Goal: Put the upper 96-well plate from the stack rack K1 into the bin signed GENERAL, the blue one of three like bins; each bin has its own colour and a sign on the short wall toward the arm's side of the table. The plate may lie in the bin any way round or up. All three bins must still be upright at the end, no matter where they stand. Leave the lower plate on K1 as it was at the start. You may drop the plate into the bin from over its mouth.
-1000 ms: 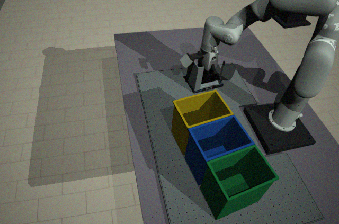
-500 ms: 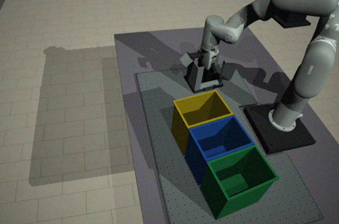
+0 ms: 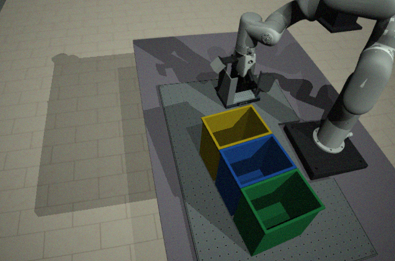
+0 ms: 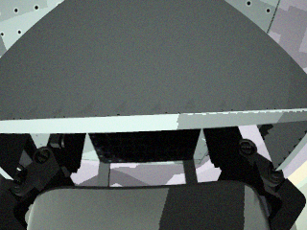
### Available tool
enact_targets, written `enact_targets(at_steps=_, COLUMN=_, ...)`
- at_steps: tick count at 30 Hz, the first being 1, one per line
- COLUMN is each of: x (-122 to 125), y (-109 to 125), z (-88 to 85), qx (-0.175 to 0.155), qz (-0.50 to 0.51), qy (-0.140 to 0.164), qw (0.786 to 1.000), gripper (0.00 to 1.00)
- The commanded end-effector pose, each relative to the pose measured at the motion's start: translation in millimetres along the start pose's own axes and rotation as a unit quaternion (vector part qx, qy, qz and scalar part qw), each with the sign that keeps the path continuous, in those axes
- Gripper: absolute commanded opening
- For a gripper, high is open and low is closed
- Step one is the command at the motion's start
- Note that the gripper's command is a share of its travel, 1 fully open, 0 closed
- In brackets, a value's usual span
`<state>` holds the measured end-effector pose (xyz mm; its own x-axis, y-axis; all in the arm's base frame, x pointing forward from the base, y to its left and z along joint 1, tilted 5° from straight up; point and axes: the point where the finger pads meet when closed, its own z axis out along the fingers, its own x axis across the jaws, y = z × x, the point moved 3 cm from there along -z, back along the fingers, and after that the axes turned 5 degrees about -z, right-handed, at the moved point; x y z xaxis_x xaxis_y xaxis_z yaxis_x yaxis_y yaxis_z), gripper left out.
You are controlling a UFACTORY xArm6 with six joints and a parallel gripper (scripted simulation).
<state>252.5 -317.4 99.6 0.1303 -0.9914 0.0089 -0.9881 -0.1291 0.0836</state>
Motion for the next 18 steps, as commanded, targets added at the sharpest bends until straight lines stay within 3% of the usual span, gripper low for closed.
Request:
enact_targets(at_steps=1, x=1.1, y=-0.6, z=-5.8, qx=0.001, qz=0.000, qy=0.002, qw=1.000, gripper=0.00)
enact_targets(at_steps=18, x=1.0, y=-0.6, z=-30.9, qx=0.001, qz=0.000, qy=0.002, qw=1.000, gripper=0.00)
